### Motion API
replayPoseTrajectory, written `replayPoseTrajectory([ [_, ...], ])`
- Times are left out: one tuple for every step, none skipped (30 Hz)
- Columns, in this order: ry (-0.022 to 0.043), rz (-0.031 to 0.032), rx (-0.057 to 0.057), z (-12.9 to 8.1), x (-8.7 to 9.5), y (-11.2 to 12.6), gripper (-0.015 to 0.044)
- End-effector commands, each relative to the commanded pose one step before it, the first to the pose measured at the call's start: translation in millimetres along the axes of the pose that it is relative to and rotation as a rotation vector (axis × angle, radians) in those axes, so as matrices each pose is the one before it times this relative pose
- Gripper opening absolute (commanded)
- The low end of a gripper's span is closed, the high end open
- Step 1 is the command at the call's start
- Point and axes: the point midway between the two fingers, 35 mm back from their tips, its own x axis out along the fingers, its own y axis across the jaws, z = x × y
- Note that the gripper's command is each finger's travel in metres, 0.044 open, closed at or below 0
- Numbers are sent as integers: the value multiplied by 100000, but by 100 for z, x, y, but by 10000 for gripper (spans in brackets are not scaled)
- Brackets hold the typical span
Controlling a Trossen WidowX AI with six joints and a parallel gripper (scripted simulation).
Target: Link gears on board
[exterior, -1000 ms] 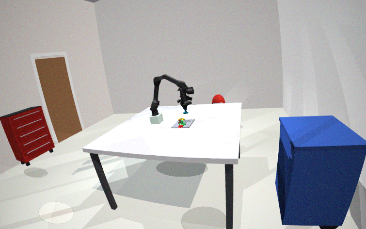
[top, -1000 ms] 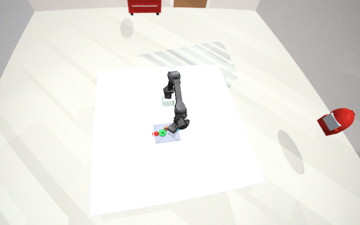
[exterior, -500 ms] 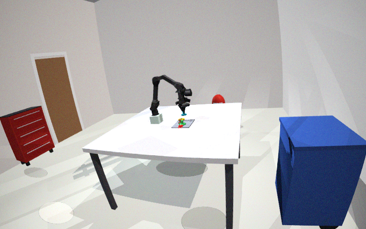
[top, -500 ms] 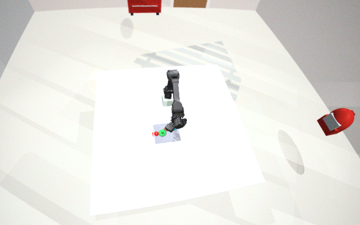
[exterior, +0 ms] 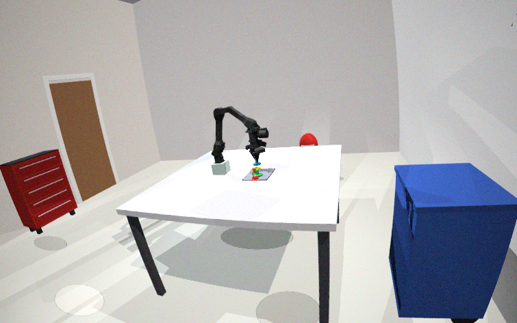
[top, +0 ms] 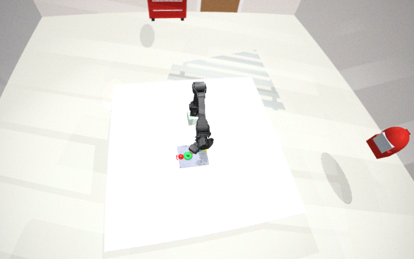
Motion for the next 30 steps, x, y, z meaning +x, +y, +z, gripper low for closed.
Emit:
replayPoseTrajectory([
  [287,-505,-600,-244,-68,-3,0],
  [0,0,0,-2,-23,-3,0],
  [0,0,0,0,0,0,0],
  [0,0,-418,0,0,0,0],
  [0,0,-867,0,0,0,0],
  [0,0,-1155,1,0,0,0],
  [0,0,-1499,1,0,0,0],
  [0,0,-1914,1,0,0,0],
  [0,0,-2402,1,0,0,0],
  [0,0,-2603,1,0,0,0],
  [0,1,-2714,1,0,0,0],
  [0,1,-2757,1,0,0,0],
  [0,1,-2773,1,0,0,0],
  [0,1,-2781,1,0,0,0],
  [0,1,-2788,1,0,0,0],
  [0,1,-2975,1,0,0,0],
  [0,1,-2997,1,0,0,0],
  [0,1,-2998,1,0,0,0],
  [0,1,-2998,1,0,0,0],
  [0,1,-2998,1,0,0,0],
  [0,1,-2998,1,0,0,0],
  [0,0,-1955,1,0,0,0],
  [0,0,-1367,0,0,0,0],
  [0,0,-864,0,0,0,0],
  [0,0,-304,0,0,0,0],
  [0,0,0,0,0,0,0],
  [0,0,0,0,0,0,0],
  [0,0,0,0,0,0,0],
  [0,0,0,0,0,0,0],
  [0,0,0,0,0,0,0],
])
